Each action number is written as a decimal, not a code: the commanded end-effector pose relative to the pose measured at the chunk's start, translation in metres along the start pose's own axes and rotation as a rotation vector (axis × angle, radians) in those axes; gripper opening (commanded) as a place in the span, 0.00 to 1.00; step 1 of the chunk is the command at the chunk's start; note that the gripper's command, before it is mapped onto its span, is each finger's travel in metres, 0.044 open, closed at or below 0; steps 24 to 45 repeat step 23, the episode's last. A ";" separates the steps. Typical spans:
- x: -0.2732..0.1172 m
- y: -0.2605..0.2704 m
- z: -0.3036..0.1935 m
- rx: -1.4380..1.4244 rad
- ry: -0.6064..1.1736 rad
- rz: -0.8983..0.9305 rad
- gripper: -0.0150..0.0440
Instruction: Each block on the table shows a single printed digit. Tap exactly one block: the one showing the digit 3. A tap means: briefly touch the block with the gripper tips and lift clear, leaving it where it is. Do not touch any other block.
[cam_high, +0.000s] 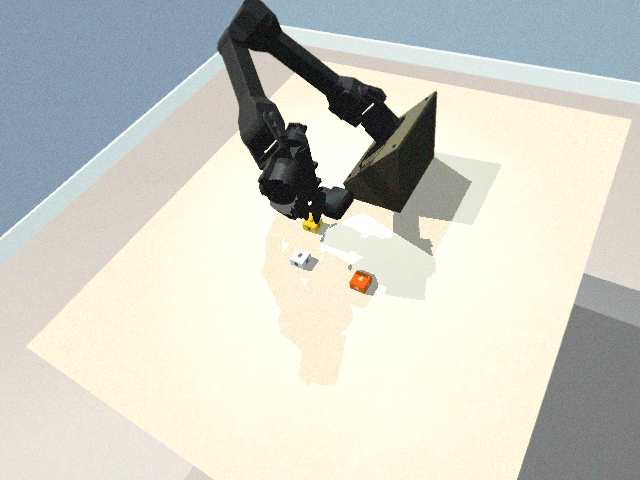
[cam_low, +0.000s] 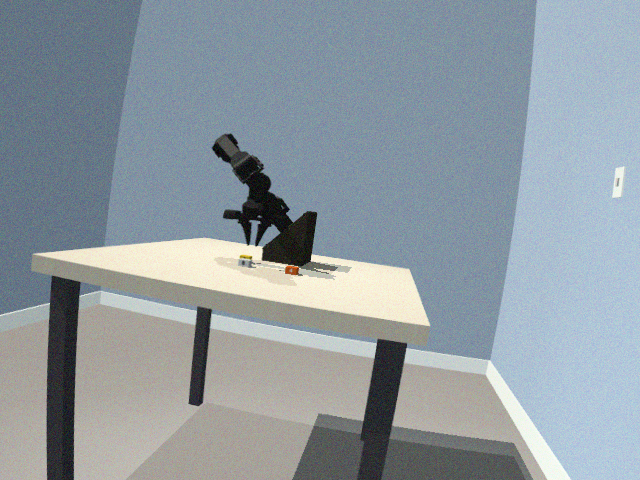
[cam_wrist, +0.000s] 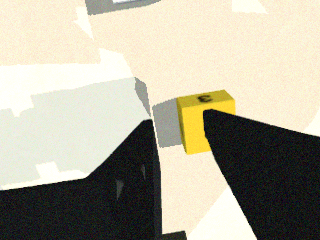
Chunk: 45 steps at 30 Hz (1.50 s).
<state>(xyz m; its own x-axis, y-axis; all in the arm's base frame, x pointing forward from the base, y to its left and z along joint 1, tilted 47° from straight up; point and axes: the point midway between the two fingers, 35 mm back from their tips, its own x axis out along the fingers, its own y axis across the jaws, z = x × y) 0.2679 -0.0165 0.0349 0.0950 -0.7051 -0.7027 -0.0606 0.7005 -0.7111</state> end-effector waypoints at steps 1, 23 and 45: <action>-0.023 0.054 0.020 -0.011 -0.015 0.036 0.60; -0.072 0.256 -0.022 0.002 -0.002 -0.001 0.93; -0.072 0.256 -0.022 0.002 -0.002 -0.001 0.93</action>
